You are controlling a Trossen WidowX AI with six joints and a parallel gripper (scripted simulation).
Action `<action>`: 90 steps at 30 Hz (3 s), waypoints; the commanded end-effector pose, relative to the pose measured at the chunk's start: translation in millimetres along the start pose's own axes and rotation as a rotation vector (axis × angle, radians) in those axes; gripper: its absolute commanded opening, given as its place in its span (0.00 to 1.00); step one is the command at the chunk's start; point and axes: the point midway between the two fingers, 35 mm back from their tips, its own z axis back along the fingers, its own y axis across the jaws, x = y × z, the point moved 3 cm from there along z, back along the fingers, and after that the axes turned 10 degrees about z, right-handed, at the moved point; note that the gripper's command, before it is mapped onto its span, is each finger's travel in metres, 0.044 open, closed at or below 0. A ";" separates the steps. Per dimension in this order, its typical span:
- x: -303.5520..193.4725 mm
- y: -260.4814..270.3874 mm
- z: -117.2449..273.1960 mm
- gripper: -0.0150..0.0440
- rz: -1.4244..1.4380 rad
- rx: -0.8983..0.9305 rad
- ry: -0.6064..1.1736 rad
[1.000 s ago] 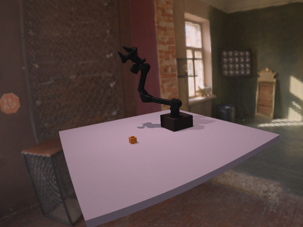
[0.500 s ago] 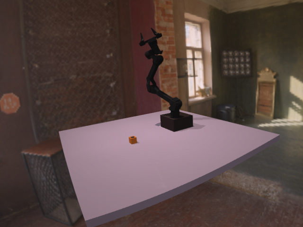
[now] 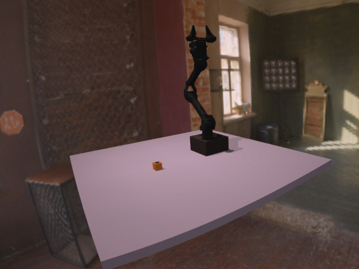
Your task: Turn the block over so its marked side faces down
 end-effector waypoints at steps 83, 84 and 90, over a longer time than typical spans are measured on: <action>533.2 -83.6 463.3 1.00 0.504 -2.825 -0.055; 533.2 -83.6 463.3 1.00 0.504 -2.825 -0.055; 538.2 -86.1 477.3 1.00 0.504 -2.825 -0.055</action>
